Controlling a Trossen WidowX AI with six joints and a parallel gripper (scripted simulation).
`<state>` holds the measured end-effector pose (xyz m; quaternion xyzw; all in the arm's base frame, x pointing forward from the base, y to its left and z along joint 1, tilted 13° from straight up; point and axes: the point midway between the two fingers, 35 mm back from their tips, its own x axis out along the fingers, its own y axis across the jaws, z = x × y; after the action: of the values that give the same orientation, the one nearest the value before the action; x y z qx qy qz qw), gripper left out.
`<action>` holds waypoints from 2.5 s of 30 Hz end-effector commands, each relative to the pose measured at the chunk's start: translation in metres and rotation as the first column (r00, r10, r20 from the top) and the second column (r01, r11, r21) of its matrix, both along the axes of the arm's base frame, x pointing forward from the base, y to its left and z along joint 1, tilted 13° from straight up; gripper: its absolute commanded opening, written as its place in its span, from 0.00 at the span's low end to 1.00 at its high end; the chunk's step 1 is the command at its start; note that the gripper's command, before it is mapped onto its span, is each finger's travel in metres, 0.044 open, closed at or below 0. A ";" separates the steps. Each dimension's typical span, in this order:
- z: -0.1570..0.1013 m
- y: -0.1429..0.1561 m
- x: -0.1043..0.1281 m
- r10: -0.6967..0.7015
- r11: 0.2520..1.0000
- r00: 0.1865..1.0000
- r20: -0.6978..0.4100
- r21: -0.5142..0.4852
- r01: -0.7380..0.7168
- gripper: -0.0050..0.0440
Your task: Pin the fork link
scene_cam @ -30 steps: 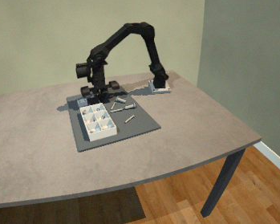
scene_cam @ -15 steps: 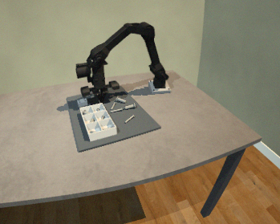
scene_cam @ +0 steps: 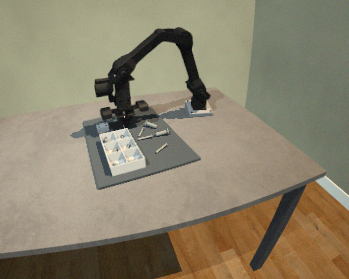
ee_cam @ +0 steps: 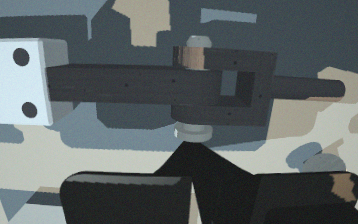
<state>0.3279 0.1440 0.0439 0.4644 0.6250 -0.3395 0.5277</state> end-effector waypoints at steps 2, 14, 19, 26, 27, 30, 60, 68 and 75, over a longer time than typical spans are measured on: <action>0.000 -0.004 0.000 0.000 1.000 1.000 0.000 -0.001 0.000 0.00; 0.000 -0.008 0.002 -0.001 1.000 1.000 0.002 0.000 0.001 0.00; -0.001 -0.009 0.002 -0.001 1.000 1.000 0.002 0.000 0.001 0.00; -0.001 -0.010 0.002 -0.001 1.000 1.000 0.002 0.000 0.001 0.00; -0.001 -0.010 0.002 -0.001 1.000 1.000 0.002 0.000 0.001 0.00; -0.001 -0.010 0.002 -0.001 1.000 1.000 0.002 0.000 0.001 0.00; -0.001 -0.010 0.002 -0.001 1.000 1.000 0.002 0.000 0.001 0.00; -0.001 -0.010 0.002 -0.001 1.000 1.000 0.002 0.000 0.001 0.00; -0.001 -0.010 0.002 -0.001 1.000 1.000 0.002 0.000 0.001 0.00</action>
<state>0.3308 0.1361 0.0421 0.4642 0.6248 -0.3397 0.5279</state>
